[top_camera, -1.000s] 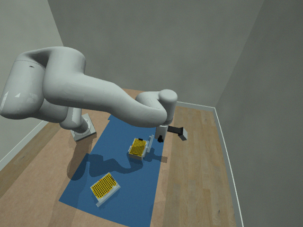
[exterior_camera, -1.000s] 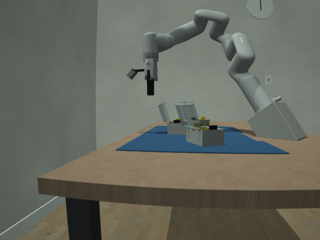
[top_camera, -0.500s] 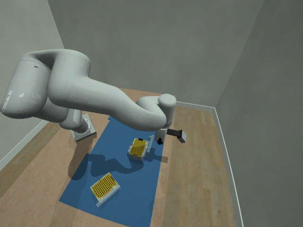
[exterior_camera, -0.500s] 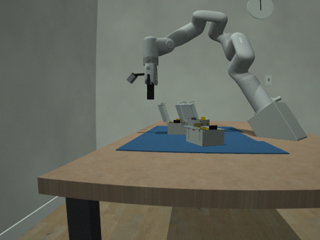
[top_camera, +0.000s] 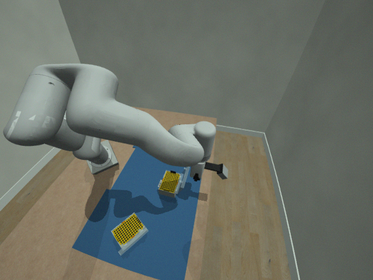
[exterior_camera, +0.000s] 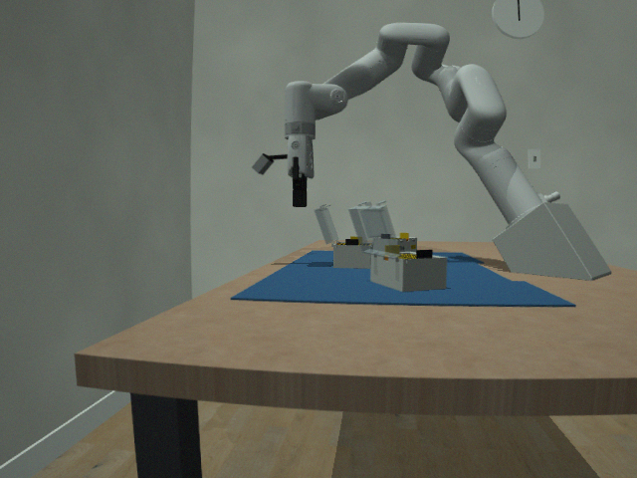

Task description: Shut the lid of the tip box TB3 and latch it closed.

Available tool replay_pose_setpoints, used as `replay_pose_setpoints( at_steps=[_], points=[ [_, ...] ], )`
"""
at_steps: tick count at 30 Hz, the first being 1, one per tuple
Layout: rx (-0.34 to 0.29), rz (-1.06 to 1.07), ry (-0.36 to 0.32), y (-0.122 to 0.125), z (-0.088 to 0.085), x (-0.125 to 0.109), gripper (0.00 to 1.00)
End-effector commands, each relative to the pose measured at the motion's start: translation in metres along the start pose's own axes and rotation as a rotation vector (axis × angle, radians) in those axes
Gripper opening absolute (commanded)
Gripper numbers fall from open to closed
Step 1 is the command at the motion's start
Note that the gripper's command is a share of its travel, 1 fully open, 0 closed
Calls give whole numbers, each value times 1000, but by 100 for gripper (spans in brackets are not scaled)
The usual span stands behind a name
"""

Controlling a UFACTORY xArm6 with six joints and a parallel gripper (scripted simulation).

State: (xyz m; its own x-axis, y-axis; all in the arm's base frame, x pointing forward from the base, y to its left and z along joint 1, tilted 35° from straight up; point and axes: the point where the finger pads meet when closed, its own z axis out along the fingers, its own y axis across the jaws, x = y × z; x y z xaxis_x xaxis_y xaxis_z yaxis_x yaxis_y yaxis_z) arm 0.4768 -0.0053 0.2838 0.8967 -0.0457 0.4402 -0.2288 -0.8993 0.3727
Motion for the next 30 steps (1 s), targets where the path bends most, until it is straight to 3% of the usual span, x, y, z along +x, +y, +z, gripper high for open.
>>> replay_pose_setpoints(
  at_steps=[1, 12, 30],
  points=[
    [1, 1, 4, 0, 7, 1, 0],
    [1, 1, 4, 0, 22, 2, 0],
    [1, 1, 4, 0, 22, -2, 0]
  ],
)
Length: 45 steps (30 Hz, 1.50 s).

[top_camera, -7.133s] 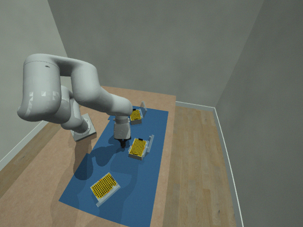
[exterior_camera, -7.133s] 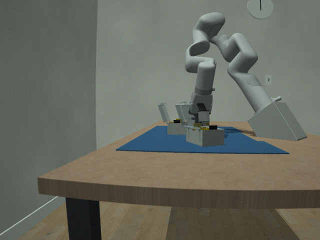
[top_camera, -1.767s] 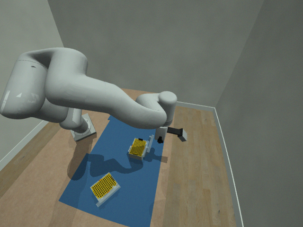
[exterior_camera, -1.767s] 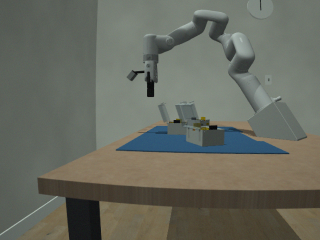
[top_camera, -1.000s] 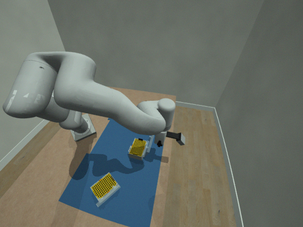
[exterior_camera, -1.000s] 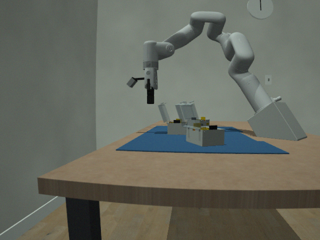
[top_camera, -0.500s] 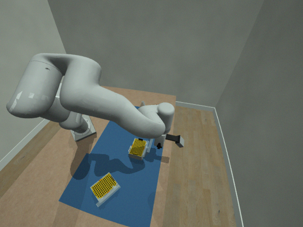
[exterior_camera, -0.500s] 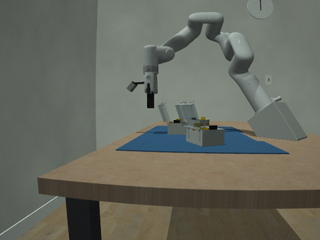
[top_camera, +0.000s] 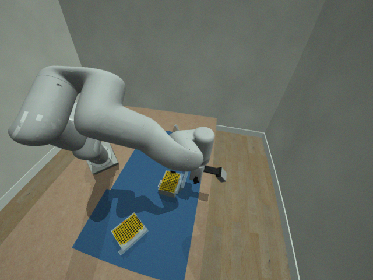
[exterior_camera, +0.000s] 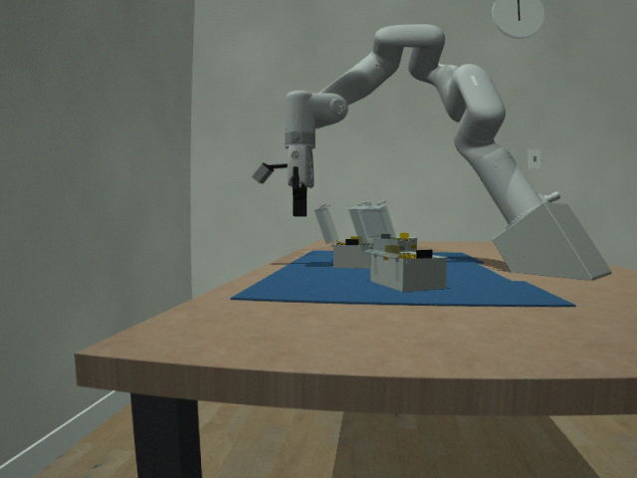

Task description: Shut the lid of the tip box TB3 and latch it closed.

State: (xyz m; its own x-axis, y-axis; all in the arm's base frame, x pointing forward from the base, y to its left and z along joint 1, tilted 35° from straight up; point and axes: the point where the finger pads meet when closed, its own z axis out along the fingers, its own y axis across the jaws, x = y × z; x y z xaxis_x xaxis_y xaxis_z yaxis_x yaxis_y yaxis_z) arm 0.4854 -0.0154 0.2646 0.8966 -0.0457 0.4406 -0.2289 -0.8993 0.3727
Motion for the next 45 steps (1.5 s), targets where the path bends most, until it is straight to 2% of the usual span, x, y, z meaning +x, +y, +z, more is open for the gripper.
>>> replay_pose_setpoints(
  at_steps=[1, 45],
  points=[
    [1, 1, 3, 0, -2, -4, 0],
    [1, 1, 3, 0, -9, -54, 0]
  ],
)
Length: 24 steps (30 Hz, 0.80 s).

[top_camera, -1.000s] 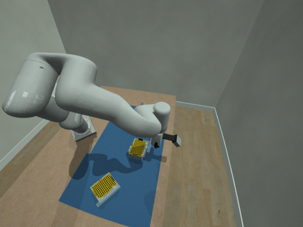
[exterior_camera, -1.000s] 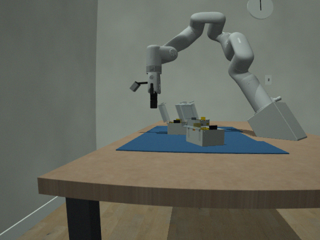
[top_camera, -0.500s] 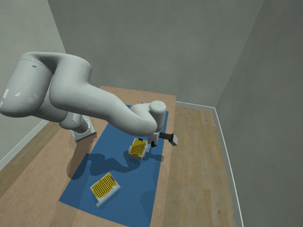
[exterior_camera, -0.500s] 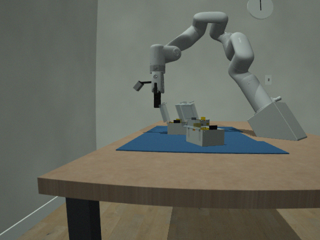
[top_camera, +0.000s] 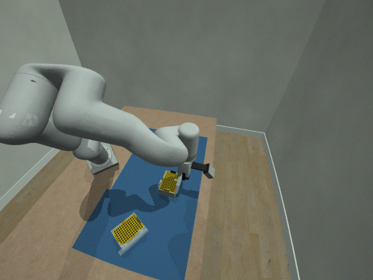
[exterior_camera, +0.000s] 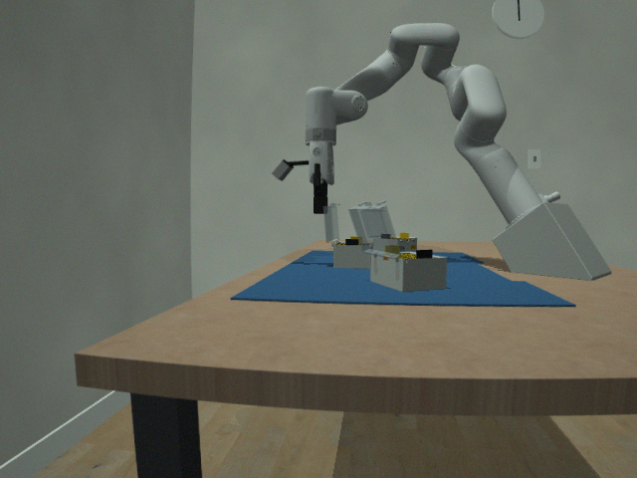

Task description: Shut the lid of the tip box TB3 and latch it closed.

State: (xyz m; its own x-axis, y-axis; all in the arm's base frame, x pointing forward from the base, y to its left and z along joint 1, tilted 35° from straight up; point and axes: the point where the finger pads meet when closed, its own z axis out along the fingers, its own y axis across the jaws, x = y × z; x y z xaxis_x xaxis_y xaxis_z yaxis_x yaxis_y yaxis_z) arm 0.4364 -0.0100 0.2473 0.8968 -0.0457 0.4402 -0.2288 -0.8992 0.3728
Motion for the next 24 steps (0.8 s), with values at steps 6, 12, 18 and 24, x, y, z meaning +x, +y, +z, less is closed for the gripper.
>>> replay_pose_setpoints(
  at_steps=[6, 12, 18, 24],
  points=[
    [1, 1, 3, 0, -3, -10, 0],
    [1, 1, 3, 0, -4, -18, 0],
    [1, 1, 3, 0, -5, -23, 0],
    [1, 1, 3, 0, -6, -31, 0]
  ],
)
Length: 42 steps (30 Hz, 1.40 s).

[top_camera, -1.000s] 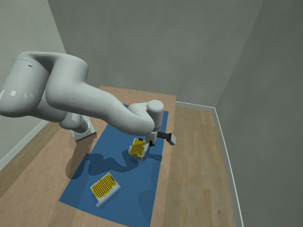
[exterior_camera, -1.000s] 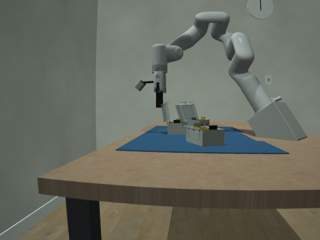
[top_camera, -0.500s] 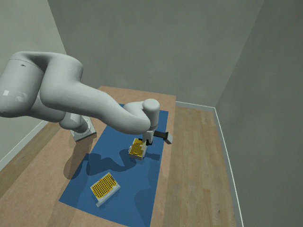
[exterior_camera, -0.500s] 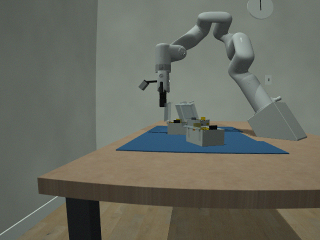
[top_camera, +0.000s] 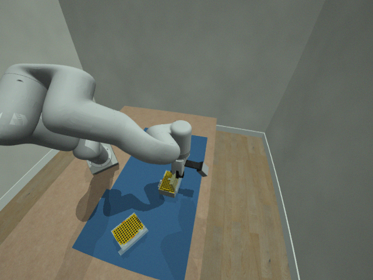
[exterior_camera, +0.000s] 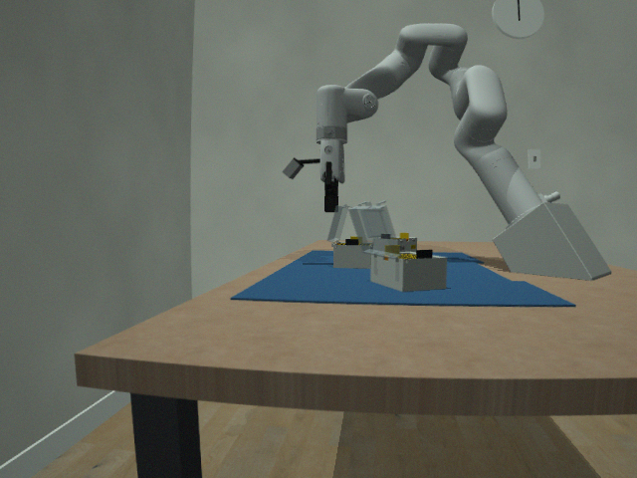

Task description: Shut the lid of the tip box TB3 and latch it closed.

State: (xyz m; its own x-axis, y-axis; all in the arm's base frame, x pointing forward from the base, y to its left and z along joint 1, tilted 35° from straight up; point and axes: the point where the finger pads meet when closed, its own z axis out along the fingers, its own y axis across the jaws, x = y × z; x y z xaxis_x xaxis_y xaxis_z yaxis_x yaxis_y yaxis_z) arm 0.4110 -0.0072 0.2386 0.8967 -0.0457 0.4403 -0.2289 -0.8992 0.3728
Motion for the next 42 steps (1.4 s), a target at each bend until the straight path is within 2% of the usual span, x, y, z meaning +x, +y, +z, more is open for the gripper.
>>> replay_pose_setpoints(
  at_steps=[1, 8, 29, 42],
  points=[
    [1, 1, 3, 0, -2, -6, 0],
    [1, 1, 3, 0, -3, -15, 0],
    [1, 1, 3, 0, -3, -15, 0],
    [1, 1, 3, 0, -29, -15, 0]
  ],
)
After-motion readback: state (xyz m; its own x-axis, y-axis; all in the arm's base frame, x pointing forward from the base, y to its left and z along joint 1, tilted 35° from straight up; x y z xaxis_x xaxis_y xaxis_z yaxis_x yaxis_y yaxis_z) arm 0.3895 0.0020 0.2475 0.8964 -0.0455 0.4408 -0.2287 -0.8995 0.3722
